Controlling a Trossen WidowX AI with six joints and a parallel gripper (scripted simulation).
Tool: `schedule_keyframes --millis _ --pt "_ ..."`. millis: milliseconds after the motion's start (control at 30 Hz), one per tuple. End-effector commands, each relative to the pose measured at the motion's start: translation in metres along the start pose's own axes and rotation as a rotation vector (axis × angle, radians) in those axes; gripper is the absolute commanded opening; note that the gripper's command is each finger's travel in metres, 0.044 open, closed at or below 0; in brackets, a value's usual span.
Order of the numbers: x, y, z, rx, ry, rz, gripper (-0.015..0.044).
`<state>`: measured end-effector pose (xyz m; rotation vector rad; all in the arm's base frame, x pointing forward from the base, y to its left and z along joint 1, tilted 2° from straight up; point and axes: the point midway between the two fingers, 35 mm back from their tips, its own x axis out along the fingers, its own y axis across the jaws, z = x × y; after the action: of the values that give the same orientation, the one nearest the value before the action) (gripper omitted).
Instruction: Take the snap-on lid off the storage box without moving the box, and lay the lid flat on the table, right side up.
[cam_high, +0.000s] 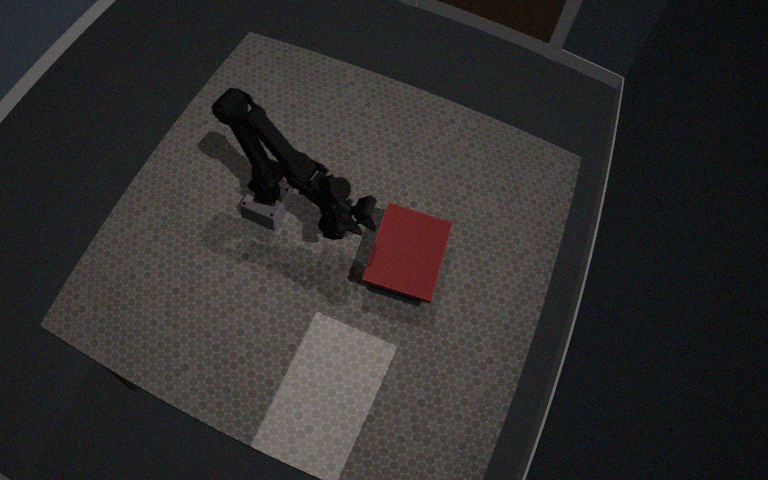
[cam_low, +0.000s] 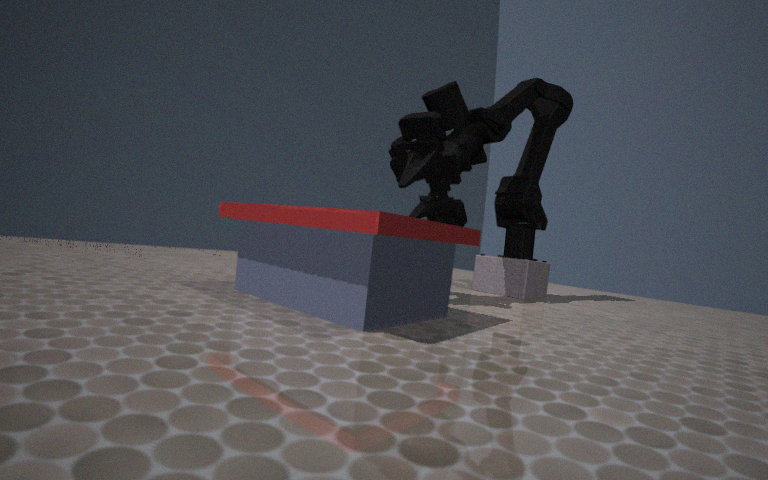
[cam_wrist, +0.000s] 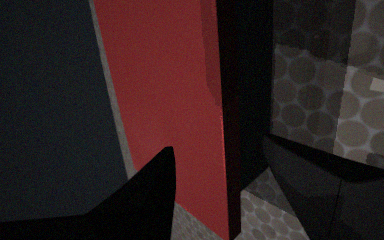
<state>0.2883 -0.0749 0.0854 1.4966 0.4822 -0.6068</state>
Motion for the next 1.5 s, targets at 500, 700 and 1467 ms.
schedule_keyframes --millis 500,700,1467 --pt "0.033 -0.002 0.001 0.005 -0.002 -0.009 0.0235" --pt "0.042 -0.003 0.0 0.006 -0.002 -0.008 0.0235" --pt "0.056 -0.006 -0.001 0.006 -0.002 -0.007 0.0148"
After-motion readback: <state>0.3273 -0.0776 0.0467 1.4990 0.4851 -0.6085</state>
